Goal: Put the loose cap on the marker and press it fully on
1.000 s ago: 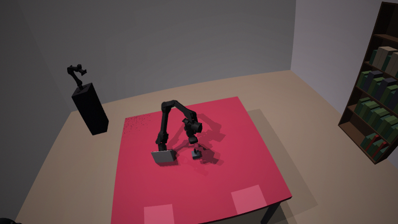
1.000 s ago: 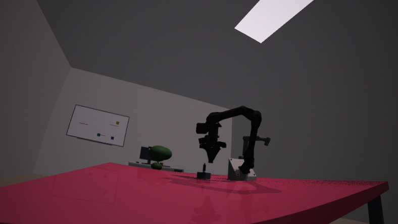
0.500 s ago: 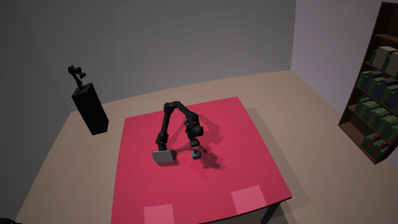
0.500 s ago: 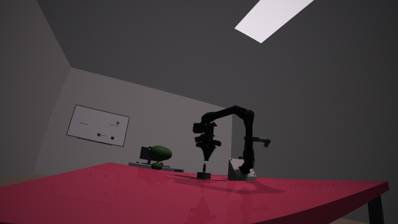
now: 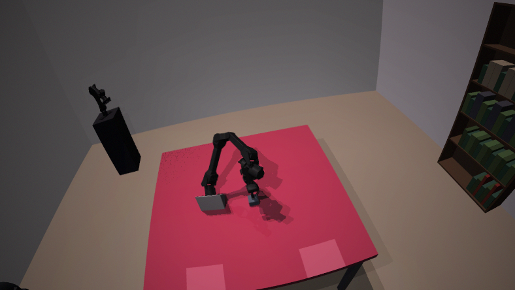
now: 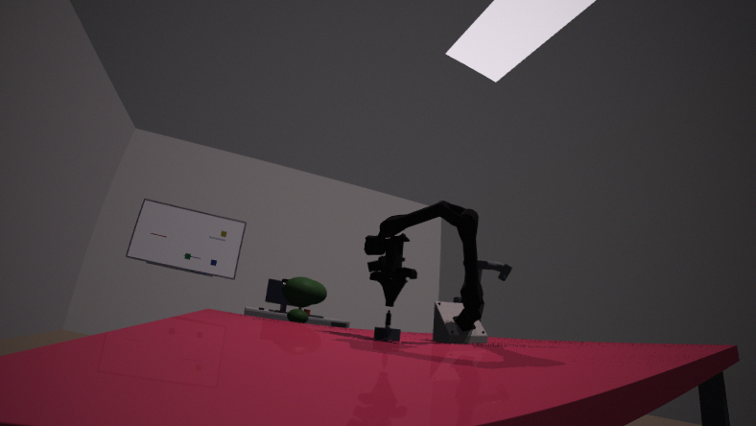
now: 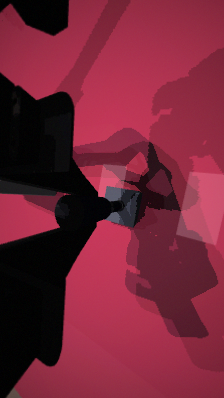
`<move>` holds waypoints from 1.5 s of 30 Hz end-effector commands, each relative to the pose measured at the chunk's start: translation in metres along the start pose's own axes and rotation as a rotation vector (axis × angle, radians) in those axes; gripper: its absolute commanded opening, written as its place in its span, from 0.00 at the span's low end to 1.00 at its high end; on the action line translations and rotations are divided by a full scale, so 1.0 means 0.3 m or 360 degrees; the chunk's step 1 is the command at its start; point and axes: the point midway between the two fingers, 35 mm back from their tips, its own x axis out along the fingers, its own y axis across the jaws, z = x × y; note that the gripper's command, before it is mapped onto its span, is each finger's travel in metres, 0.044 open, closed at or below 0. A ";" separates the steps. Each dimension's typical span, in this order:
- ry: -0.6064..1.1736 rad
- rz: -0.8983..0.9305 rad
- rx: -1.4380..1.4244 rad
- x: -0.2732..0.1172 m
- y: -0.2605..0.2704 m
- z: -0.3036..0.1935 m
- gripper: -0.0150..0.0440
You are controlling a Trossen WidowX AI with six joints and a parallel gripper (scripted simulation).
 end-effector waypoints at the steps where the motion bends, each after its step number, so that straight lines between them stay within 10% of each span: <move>1: 0.0000 0.0002 0.0005 0.013 -0.001 0.000 0.25; 41: -0.0002 0.0005 0.0004 0.183 0.001 0.000 0.25; 45: 0.0003 0.0002 -0.0002 0.181 0.001 -0.001 0.43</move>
